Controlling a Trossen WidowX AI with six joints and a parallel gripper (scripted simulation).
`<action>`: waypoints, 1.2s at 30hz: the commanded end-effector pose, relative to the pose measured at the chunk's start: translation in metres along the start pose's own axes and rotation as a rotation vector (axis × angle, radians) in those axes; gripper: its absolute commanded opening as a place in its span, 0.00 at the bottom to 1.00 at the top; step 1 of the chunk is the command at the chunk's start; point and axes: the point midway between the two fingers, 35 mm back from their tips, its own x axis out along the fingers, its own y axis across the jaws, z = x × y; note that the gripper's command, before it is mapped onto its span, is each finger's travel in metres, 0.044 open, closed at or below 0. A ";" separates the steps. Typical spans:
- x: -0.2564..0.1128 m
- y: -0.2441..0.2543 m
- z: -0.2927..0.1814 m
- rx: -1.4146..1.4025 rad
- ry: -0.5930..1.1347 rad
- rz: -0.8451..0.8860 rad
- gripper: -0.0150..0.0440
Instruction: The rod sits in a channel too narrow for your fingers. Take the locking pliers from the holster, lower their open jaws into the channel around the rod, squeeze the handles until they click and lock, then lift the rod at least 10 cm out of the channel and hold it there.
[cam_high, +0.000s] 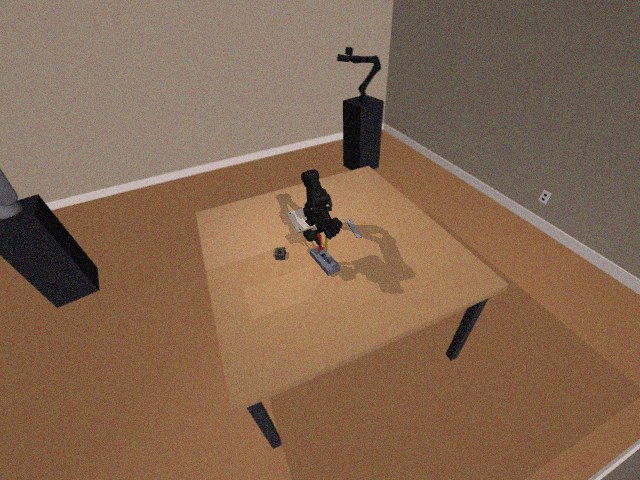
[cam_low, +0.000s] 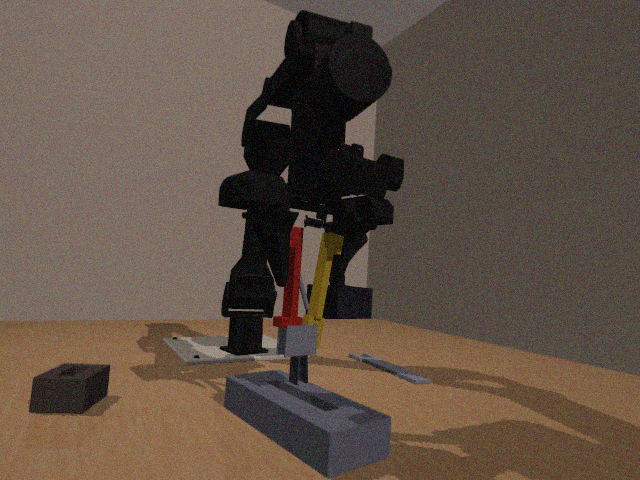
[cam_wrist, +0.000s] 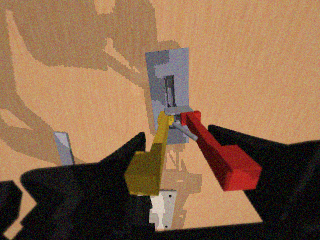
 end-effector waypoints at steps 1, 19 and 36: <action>0.000 0.000 0.000 0.002 -0.003 0.001 0.79; 0.016 0.001 -0.001 0.002 -0.003 0.001 0.79; 0.033 0.001 -0.002 0.002 -0.003 0.001 0.79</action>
